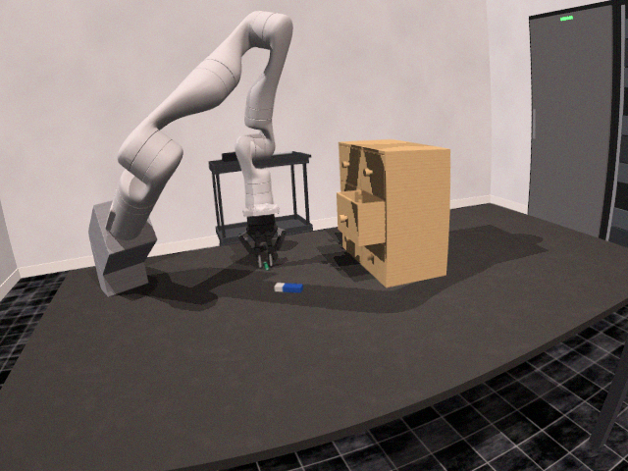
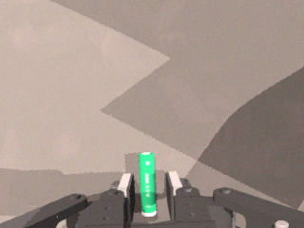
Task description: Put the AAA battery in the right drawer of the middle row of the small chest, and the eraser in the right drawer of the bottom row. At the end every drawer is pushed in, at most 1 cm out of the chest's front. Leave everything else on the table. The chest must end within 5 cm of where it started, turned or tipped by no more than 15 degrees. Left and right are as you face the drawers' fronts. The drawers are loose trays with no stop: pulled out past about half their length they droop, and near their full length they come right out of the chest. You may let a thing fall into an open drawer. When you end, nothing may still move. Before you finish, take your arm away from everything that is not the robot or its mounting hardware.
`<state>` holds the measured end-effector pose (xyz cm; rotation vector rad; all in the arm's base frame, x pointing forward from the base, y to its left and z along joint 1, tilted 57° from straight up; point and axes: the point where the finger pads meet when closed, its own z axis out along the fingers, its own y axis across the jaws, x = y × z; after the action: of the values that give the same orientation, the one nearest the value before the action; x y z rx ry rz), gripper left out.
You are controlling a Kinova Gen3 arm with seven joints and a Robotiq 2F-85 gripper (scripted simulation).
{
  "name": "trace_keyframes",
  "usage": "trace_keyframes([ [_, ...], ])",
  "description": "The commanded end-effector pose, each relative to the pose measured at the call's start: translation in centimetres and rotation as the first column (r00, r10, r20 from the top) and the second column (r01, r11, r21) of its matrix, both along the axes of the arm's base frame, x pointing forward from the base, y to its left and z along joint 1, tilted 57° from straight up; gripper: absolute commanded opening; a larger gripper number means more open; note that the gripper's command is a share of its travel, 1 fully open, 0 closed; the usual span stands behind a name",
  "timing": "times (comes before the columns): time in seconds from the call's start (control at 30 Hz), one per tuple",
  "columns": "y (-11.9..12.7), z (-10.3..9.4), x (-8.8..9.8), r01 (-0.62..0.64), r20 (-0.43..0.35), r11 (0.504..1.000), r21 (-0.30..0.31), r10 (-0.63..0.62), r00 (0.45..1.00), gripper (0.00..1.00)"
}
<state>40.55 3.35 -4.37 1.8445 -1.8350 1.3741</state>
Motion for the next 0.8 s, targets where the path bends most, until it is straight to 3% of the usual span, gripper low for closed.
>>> trace_keyframes([
  [0.0,0.02,-0.18,0.18,0.001,0.004,1.0,0.005,-0.001,1.0,0.24],
  [0.6,0.02,-0.18,0.18,0.001,0.004,1.0,0.005,-0.001,1.0,0.24],
  [0.63,0.02,-0.18,0.18,0.001,0.004,1.0,0.005,-0.001,1.0,0.05],
  [0.77,0.02,-0.18,0.18,0.001,0.004,1.0,0.005,-0.001,1.0,0.05],
])
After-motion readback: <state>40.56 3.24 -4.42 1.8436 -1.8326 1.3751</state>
